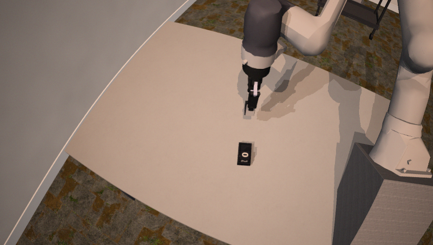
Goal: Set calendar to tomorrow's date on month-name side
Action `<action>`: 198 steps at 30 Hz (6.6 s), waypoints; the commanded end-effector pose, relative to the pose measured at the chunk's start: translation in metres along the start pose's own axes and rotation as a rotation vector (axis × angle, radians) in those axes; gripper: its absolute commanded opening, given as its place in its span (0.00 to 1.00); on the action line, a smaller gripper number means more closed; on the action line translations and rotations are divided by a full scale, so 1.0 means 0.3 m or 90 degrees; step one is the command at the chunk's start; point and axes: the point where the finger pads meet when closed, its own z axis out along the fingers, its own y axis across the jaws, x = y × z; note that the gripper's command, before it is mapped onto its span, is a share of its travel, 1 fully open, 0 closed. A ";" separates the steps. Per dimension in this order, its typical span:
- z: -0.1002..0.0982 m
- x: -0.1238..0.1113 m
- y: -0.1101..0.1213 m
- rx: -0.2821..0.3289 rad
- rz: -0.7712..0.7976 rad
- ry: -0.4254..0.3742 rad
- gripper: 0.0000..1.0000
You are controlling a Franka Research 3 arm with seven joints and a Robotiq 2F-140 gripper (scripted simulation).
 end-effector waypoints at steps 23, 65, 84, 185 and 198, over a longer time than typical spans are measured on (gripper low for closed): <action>0.274 -0.004 0.004 0.000 0.014 -0.003 0.17; 0.317 -0.004 0.004 0.000 0.014 -0.003 0.17; 0.317 -0.010 0.005 0.000 0.015 -0.003 0.17; 0.329 -0.010 0.005 0.000 0.016 -0.003 0.17; 0.329 -0.010 0.005 0.000 0.016 -0.003 0.17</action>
